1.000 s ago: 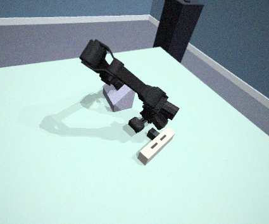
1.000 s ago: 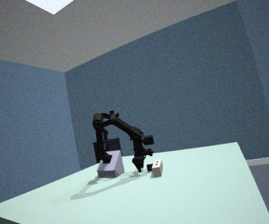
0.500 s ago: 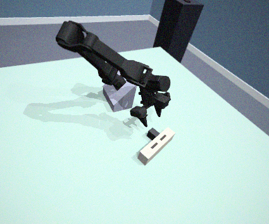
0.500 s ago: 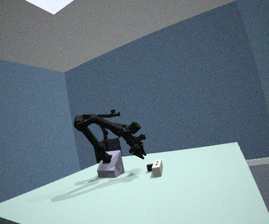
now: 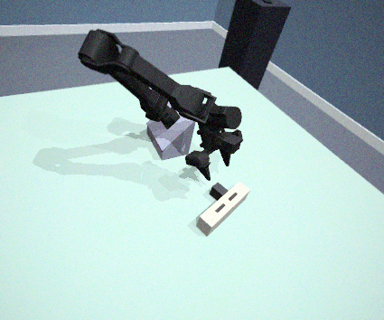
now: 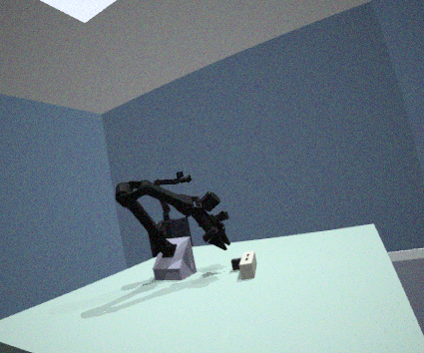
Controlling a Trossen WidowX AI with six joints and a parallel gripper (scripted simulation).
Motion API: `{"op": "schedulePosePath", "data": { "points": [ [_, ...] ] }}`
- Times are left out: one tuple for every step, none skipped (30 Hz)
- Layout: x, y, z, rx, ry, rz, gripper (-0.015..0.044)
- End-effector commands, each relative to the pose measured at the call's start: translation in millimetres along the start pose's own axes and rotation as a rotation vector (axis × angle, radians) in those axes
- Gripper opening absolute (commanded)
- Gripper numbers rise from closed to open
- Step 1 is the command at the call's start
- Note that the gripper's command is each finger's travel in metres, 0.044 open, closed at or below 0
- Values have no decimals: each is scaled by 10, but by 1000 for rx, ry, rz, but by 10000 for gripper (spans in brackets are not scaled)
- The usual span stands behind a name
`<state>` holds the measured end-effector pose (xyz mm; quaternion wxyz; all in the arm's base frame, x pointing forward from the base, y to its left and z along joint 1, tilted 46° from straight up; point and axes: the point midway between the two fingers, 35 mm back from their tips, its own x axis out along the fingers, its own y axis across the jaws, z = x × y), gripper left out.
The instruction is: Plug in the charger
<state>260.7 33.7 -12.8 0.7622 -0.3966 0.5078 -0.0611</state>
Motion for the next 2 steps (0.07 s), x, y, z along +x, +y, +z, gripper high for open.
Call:
{"op": "schedulePosePath", "data": {
  "points": [
    [0,-2,-6,-6,0,-3,440],
    [0,-2,-6,-6,0,-3,440]
  ]
}}
